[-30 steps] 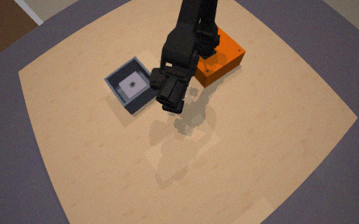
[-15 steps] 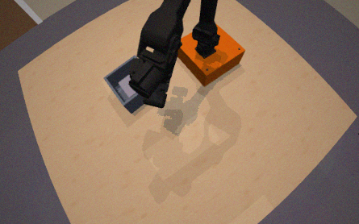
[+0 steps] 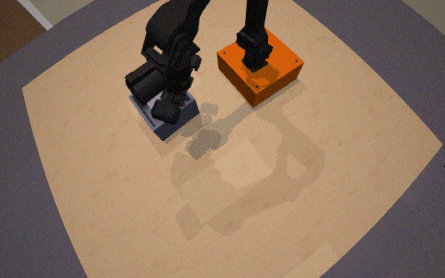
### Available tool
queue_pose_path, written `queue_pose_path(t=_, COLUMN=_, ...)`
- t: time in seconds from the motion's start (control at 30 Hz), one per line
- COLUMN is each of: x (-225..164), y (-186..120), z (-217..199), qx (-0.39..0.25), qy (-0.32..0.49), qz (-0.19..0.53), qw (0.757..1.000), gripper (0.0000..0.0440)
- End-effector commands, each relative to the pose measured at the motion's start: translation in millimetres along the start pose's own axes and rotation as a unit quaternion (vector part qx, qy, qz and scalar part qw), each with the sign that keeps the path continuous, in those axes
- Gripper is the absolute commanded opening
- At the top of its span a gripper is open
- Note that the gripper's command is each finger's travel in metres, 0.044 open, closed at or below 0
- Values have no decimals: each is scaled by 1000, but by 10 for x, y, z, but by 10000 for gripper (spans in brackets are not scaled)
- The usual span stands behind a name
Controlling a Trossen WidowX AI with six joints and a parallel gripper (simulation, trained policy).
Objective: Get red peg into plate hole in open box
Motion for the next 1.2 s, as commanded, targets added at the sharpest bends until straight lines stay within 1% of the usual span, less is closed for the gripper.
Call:
queue_pose_path(t=0.0, x=144, y=49, z=-7, qx=1, qy=12, qz=1, qw=1000, gripper=0)
queue_pose_path(t=0.53, x=680, y=354, z=-68, qx=2, qy=69, qz=4, qw=998, gripper=5)
queue_pose_path(t=0.9, x=818, y=684, z=-89, qx=-6, qy=85, qz=27, qw=996, gripper=9)
queue_pose_path(t=0.97, x=818, y=760, z=-95, qx=-10, qy=83, qz=32, qw=996, gripper=26)
queue_pose_path(t=1.13, x=825, y=915, z=-112, qx=-20, qy=71, qz=42, qw=996, gripper=143)
queue_pose_path(t=1.17, x=827, y=940, z=-117, qx=-25, qy=66, qz=45, qw=997, gripper=151)
Point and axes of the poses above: the point midway between the two fingers, 35 mm back from their tips, its own y axis out along the fingers, its own z axis across the jaws, x = y × z, the point moved 5 cm from there along -y, back along the fingers, and after that the axes turned 2 degrees about y, right-handed, at the moved point
